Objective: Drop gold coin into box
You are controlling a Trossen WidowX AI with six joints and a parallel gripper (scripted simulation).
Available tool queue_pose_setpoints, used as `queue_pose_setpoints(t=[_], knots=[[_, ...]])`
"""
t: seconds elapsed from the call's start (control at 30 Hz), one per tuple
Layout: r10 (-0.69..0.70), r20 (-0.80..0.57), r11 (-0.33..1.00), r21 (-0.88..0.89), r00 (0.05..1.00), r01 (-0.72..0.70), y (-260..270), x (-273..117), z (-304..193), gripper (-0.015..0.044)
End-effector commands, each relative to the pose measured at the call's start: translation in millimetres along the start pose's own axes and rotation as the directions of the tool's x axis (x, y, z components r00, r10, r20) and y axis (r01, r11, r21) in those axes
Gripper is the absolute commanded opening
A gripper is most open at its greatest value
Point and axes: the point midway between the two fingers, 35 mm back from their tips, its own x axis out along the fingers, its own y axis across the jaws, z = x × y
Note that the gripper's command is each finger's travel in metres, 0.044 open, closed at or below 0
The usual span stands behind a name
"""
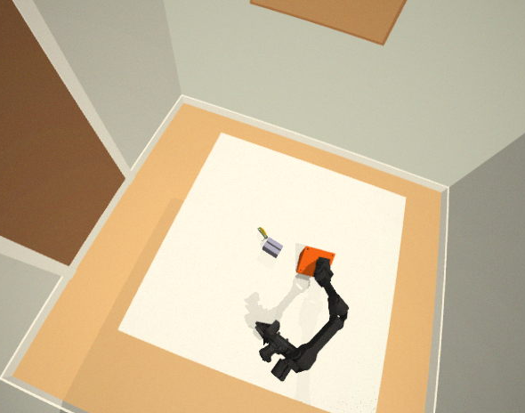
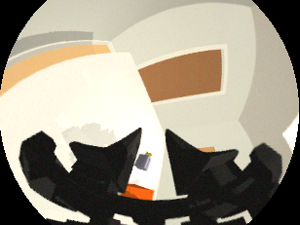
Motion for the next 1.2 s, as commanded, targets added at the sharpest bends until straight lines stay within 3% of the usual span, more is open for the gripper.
queue_pose_setpoints(t=[0.0, 0.3, 0.67, 0.9, 1.03, 1.17], knots=[[0.000, -0.190, 0.999, -0.034, 0.982, -0.006, 13, 62, -22, 0.0161], [0.078, -0.589, 0.996, 0.080, 0.804, -0.037, -9, 193, -106, 0.0161], [0.295, -0.806, 0.945, 0.327, 0.513, -0.030, -59, 274, -228, 0.0161], [0.533, -0.761, 0.813, 0.582, 0.369, 0.026, -81, 298, -296, 0.0161], [0.740, -0.602, 0.597, 0.793, 0.301, 0.118, -101, 309, -355, 0.0161], [0.875, -0.369, 0.315, 0.926, 0.315, 0.210, -119, 312, -407, 0.0161]])
